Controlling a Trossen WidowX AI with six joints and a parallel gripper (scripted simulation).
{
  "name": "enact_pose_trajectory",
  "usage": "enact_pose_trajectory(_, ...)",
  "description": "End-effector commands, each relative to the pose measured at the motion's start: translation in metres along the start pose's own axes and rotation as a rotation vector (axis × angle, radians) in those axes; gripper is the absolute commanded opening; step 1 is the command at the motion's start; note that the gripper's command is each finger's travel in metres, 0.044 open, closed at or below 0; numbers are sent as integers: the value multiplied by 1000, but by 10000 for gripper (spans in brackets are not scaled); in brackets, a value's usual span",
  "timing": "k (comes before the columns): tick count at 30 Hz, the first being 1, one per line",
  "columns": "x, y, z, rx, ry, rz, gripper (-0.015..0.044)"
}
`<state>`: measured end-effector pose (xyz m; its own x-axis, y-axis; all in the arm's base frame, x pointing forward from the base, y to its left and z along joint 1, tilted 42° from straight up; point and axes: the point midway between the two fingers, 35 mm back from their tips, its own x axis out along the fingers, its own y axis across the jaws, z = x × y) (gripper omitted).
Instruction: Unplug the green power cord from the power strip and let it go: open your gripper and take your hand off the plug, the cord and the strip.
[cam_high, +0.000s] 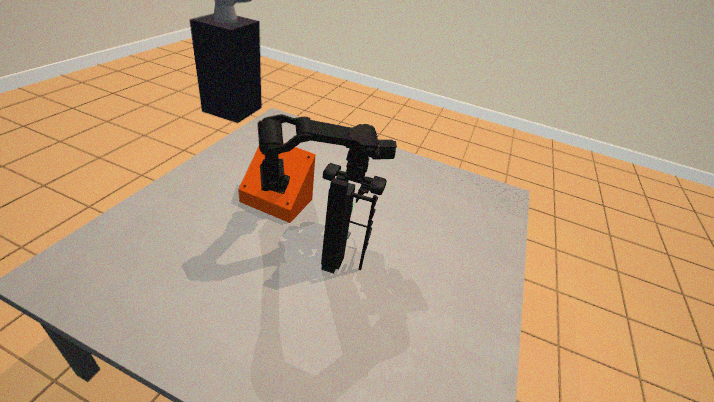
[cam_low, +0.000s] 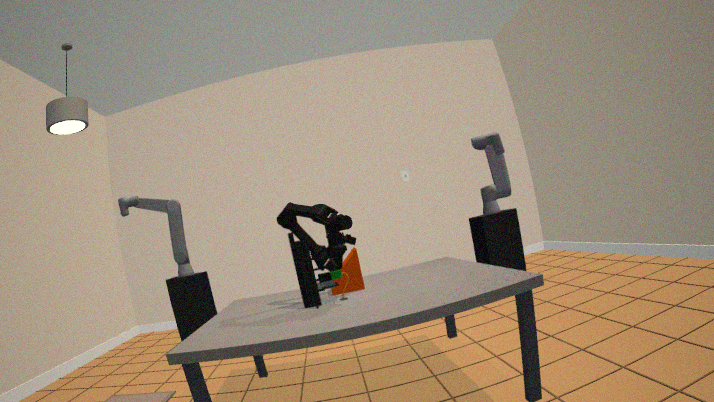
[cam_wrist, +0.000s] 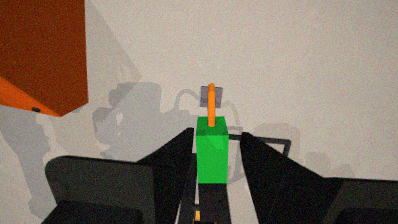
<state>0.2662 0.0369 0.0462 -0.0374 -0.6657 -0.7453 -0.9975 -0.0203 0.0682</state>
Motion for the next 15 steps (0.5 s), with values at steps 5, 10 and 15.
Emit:
enact_pose_trajectory(5, -3, -1, -4, -11, -1, -5, 160)
enact_pose_trajectory(10, -3, -2, -12, -11, -1, -5, 160)
enact_pose_trajectory(15, -3, -2, -20, -11, -1, -5, 160)
